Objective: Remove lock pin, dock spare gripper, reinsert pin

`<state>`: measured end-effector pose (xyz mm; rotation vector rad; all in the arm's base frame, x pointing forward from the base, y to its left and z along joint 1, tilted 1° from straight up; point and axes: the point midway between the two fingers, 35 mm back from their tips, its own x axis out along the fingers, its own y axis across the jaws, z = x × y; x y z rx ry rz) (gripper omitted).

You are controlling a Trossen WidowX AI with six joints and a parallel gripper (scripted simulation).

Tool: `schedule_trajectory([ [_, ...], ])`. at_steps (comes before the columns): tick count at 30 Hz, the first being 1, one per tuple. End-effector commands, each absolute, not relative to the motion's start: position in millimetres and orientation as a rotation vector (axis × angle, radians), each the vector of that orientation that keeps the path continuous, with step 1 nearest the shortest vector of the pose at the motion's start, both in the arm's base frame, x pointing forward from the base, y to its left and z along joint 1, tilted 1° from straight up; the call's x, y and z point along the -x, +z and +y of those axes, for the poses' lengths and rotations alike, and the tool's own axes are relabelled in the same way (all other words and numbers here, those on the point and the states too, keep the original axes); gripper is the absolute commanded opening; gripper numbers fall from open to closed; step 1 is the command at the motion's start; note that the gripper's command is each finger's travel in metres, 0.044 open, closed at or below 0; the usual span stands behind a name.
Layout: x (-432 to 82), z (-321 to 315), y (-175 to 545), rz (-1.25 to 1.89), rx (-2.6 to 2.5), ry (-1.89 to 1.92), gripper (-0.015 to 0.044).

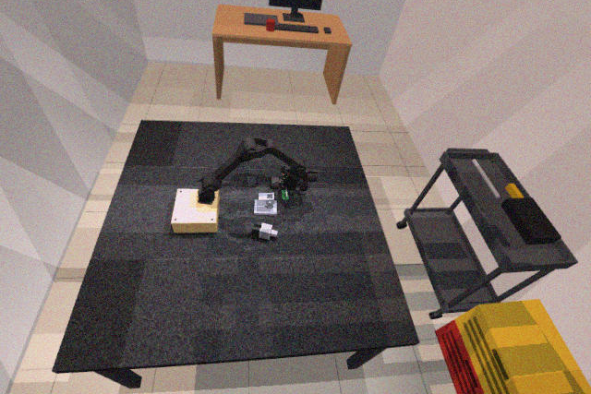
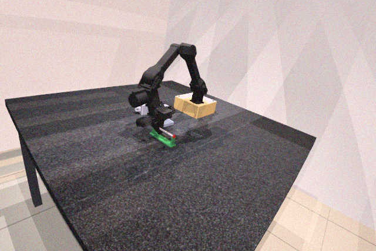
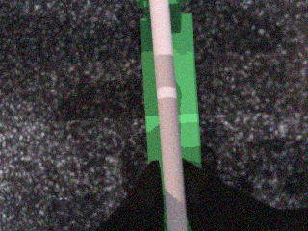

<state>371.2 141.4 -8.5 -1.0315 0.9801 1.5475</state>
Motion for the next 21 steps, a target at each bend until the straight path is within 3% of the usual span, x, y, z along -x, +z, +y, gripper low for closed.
schedule_trajectory([
  [1,-371.5,141.4,-8.1,0.979,1.032,1.547,0.0105],
  [14,-368.2,140.6,5.3,0.990,1.026,1.554,0.0440],
  [21,-360.4,138.7,16.4,1.019,1.009,1.572,0.0440],
])
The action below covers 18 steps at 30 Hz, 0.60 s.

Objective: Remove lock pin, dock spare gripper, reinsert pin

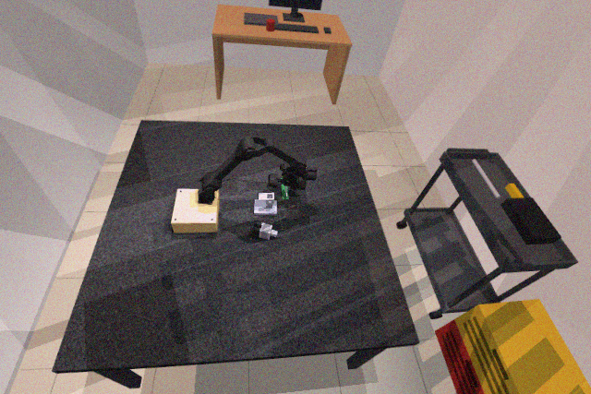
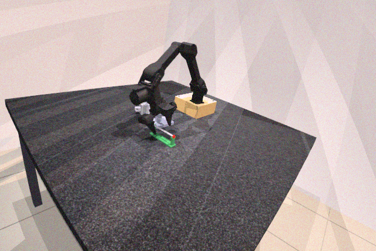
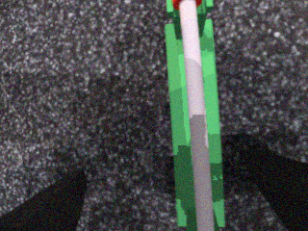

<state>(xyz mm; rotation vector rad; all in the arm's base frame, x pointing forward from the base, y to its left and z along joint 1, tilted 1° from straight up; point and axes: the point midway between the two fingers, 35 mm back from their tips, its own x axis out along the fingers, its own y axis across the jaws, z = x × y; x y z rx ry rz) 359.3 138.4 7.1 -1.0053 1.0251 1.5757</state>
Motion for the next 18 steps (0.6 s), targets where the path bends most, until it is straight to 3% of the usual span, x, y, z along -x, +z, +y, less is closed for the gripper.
schedule_trajectory([
  [1,-359.3,138.4,18.2,1.023,1.007,1.574,0.0440],
  [18,-342.7,134.3,47.2,1.090,0.967,1.615,0.0440],
])
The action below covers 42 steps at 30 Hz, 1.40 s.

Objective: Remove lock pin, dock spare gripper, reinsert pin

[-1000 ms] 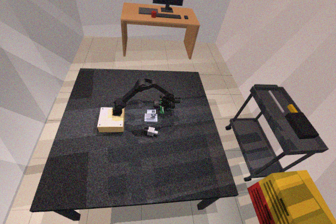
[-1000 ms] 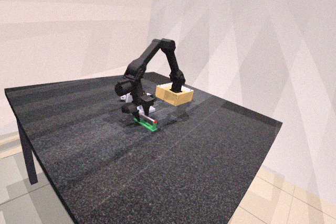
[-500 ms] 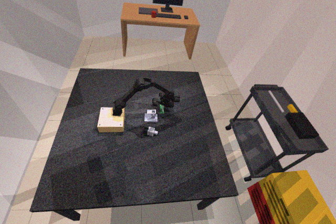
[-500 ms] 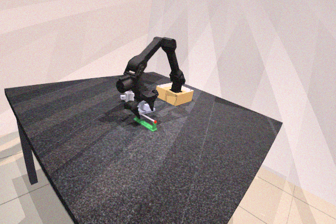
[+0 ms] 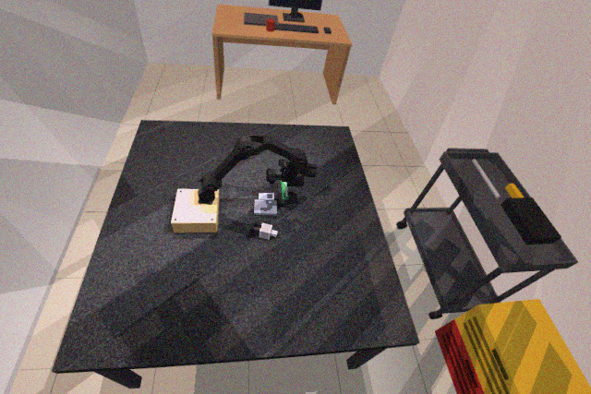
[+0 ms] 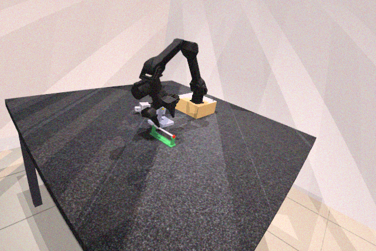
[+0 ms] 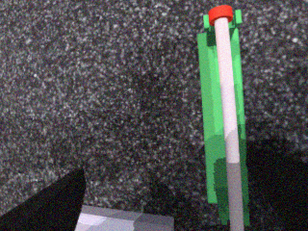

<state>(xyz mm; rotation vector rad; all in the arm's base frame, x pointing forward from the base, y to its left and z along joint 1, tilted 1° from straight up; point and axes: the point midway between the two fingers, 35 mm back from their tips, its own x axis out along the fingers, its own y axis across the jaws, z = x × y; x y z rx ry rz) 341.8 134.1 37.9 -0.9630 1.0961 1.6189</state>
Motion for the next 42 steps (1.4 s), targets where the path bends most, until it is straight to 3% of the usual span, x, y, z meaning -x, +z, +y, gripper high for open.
schedule_trajectory([
  [1,-341.8,134.0,49.0,1.094,0.964,1.617,0.0440],
  [21,-326.3,130.2,75.0,1.168,0.917,1.659,0.0440],
  [29,-322.2,128.6,132.1,1.166,0.889,1.595,0.0440],
  [33,-322.8,127.0,125.5,1.170,0.890,1.591,0.0440],
  [42,-343.7,54.4,114.8,1.107,0.660,1.010,0.0440],
])
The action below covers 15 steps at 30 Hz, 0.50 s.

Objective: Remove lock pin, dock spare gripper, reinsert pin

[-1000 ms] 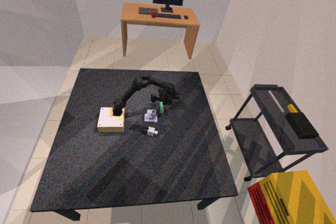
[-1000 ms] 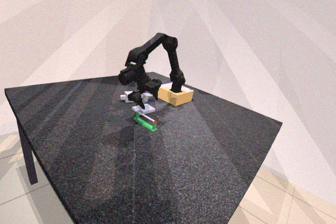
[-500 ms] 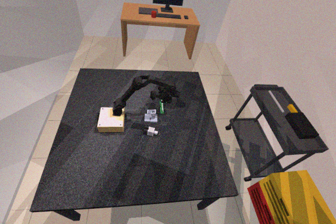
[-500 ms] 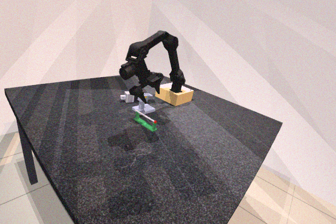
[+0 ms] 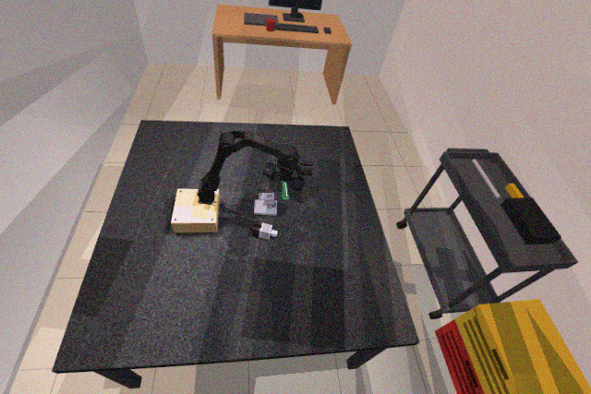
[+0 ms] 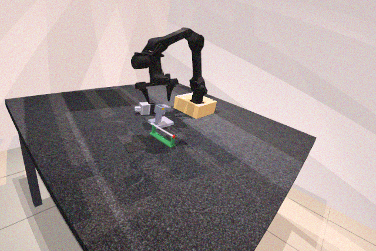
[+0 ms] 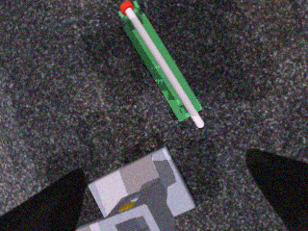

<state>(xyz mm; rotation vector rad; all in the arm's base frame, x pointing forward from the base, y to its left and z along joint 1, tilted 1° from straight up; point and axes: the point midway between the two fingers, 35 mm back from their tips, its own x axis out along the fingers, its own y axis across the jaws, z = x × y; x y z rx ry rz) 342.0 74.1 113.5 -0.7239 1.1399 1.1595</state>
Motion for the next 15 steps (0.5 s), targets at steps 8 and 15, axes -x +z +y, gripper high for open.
schedule_trajectory([
  [8,-336.8,-17.3,111.2,0.951,0.392,0.509,0.0440],
  [15,-309.3,-71.9,109.8,0.740,0.156,0.127,0.0440],
])
